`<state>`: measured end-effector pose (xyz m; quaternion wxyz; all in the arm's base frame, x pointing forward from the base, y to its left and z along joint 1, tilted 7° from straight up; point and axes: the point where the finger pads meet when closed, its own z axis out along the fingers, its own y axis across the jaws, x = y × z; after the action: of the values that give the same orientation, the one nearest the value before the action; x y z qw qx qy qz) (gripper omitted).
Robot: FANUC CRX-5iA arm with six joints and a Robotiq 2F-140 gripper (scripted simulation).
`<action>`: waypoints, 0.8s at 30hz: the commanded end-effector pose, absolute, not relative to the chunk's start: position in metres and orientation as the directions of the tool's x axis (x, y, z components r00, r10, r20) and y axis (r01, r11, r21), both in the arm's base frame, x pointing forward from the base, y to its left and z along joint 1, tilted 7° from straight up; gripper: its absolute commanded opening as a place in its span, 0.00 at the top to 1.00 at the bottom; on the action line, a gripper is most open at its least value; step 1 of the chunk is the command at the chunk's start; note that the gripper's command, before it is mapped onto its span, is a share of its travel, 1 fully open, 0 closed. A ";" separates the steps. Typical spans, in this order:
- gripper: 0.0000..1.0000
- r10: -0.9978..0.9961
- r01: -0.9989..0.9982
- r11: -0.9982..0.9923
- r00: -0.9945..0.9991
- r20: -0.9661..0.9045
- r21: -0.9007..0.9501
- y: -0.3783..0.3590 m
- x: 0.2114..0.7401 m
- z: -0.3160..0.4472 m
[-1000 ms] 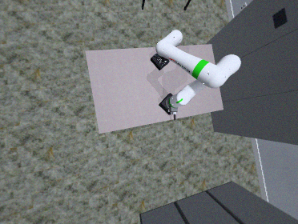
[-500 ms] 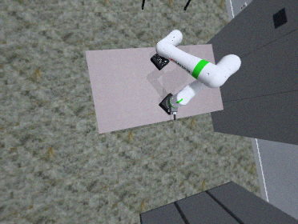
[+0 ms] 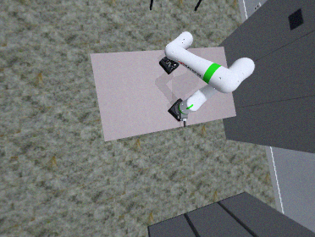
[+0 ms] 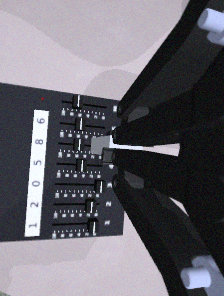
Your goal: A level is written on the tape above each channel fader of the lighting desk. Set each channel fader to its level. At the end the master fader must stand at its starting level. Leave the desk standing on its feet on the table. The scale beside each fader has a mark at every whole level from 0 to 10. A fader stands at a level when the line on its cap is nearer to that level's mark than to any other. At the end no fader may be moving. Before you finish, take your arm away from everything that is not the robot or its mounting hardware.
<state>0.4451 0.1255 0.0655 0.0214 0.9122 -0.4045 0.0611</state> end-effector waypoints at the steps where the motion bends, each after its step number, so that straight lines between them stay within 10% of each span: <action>1: 1.00 -0.735 -0.741 -0.672 0.665 0.129 -0.011 0.126 0.445 0.066; 24: 1.00 -0.735 -0.741 -0.672 0.665 0.129 -0.011 0.125 0.446 0.060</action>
<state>0.4455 0.1251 0.0613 0.0214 0.9122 -0.4045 0.0611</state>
